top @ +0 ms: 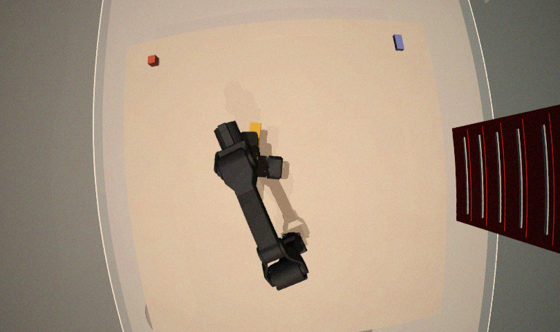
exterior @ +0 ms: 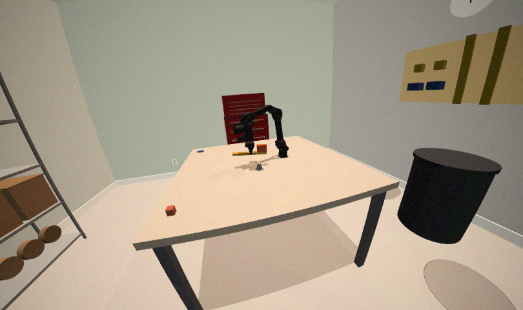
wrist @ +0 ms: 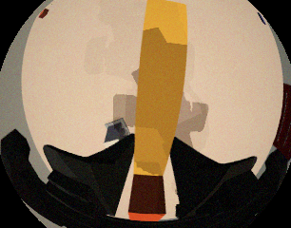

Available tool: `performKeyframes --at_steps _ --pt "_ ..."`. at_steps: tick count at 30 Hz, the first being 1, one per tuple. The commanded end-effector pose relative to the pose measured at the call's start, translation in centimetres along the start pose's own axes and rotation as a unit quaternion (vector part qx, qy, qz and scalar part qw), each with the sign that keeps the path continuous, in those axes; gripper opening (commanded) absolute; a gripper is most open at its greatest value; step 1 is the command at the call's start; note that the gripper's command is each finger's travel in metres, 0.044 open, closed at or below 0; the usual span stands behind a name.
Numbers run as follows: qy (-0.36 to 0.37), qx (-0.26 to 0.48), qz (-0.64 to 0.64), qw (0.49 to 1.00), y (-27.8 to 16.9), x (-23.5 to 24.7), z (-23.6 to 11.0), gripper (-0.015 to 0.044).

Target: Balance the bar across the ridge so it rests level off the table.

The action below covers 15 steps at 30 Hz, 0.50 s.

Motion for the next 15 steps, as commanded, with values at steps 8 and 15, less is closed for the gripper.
performKeyframes --at_steps 8,15 --pt "0.002 0.001 -0.132 0.991 -1.6 3.5 -0.1 0.0000" --pt "0.003 0.001 -0.200 0.980 -2.9 5.8 -0.2 0.0000"
Point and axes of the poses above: the point midway between the two fingers, 35 mm back from their tips, its own z axis out along the fingers, its own x axis across the jaws, y = z × x, the point moved 7 cm from there along -z, back along the fingers, and after that the axes turned 10 degrees about z, right-handed, at the moved point
